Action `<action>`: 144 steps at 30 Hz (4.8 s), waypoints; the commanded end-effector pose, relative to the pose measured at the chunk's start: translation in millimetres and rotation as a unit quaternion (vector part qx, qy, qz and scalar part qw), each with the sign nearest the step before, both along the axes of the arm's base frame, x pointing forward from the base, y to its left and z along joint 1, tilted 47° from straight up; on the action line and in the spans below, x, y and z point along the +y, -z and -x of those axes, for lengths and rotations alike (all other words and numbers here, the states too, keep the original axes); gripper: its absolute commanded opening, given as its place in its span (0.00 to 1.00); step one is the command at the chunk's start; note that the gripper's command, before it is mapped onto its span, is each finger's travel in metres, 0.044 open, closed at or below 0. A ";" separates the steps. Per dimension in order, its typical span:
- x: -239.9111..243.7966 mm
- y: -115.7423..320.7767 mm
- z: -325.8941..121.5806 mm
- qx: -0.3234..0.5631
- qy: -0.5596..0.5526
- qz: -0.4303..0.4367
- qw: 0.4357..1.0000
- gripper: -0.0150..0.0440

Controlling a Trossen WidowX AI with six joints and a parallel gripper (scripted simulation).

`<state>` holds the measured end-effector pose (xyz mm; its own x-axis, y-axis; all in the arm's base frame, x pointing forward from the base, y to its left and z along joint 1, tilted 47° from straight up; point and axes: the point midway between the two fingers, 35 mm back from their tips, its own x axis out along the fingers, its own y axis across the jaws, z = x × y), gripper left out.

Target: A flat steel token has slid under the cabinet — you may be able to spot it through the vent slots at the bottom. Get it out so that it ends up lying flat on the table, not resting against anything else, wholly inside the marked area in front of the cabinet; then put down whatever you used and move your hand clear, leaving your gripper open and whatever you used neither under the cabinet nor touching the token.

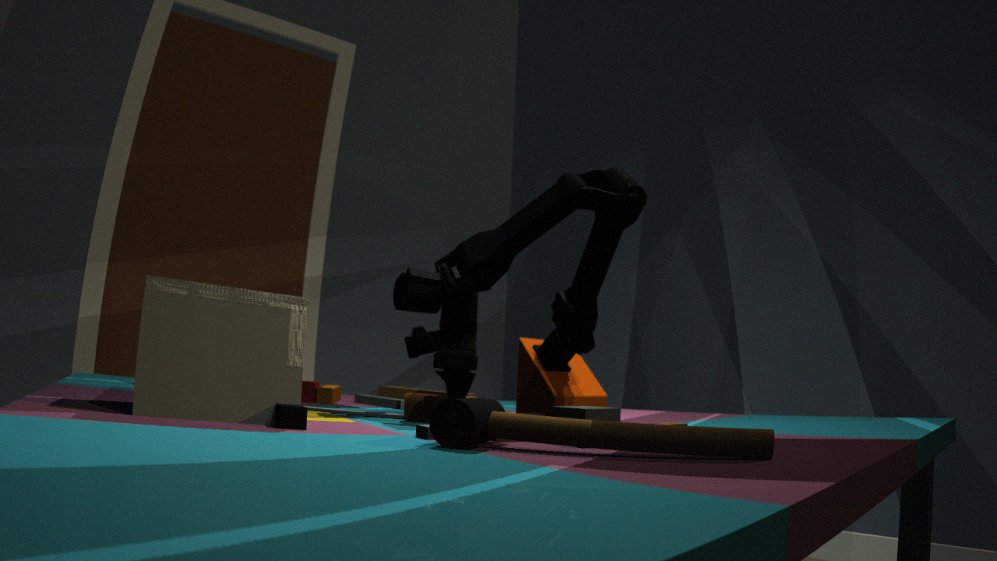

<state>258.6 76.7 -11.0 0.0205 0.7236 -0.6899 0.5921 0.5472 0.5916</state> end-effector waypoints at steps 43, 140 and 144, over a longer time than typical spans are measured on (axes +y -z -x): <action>40.9 -45.4 -1.6 -0.004 0.001 -0.003 1.000 0.25; 105.0 -114.9 -6.3 -0.028 -0.021 -0.005 0.999 0.25; 104.9 -114.9 -6.2 -0.039 -0.032 -0.004 0.999 0.25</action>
<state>262.6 179.7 98.8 0.0211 0.7201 -0.6936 0.5423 0.5745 0.6131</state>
